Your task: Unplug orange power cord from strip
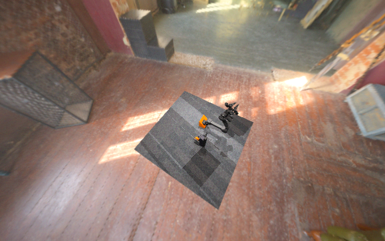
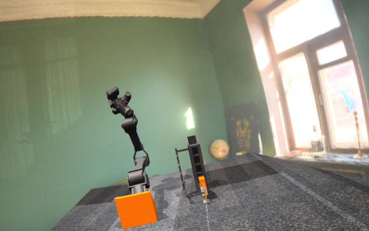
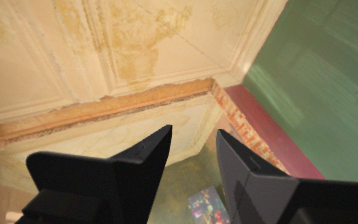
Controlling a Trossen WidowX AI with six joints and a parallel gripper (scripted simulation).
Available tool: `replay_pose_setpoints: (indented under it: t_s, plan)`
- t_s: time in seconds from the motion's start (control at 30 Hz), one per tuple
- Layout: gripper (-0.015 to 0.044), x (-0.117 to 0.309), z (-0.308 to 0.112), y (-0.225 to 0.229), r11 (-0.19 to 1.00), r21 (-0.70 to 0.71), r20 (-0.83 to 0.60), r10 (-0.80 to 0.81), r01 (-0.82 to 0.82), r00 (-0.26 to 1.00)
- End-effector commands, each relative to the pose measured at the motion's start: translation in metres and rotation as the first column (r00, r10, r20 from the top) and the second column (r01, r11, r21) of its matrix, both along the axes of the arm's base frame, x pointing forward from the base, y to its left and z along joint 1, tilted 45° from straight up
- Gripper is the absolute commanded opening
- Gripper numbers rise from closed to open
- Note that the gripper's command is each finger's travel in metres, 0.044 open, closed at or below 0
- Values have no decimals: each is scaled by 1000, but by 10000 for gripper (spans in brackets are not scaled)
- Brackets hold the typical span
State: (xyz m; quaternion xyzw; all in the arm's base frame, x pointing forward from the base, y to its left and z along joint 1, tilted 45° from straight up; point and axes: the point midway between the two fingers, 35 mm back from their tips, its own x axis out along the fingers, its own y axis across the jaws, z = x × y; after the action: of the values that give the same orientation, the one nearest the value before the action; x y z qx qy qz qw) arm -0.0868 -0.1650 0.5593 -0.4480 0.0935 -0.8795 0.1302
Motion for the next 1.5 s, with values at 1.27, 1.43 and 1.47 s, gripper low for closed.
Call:
replay_pose_setpoints:
  t_s: [1.27,1.43,1.47]
  plan:
    - [160,381,-411,-117,-512,-54,972,-223,-857,72]
    - [160,395,-460,-56,-462,-174,809,-570,-870,141]
    - [160,396,-469,-43,-439,-184,754,-637,-880,160]
